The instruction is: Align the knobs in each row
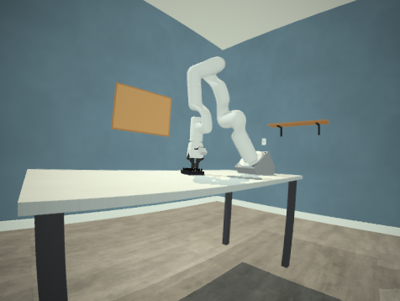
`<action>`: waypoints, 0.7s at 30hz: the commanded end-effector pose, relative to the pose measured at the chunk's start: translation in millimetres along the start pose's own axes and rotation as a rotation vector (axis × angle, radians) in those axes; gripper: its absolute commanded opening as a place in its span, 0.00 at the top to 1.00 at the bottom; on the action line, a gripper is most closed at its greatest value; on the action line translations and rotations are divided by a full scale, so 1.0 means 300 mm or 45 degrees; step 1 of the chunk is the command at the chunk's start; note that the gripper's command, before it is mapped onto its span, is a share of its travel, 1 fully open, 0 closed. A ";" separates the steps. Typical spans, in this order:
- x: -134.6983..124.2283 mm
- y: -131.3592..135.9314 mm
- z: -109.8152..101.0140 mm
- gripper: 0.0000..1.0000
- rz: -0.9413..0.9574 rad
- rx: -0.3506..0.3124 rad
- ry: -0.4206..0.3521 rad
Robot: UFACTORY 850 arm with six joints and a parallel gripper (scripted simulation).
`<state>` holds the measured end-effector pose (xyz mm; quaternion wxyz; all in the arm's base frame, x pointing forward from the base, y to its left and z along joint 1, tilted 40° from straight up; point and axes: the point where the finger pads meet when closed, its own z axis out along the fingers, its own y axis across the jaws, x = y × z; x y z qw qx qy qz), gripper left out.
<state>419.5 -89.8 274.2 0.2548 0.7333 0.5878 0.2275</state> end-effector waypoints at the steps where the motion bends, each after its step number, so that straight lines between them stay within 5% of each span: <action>1: 0.000 0.002 -0.001 0.81 0.000 -0.001 0.000; 18: 0.000 0.002 -0.001 0.81 0.000 -0.001 0.000; 19: 0.000 0.002 -0.001 0.92 0.000 -0.001 0.000; 21: 0.000 0.002 -0.001 0.92 0.000 -0.001 0.000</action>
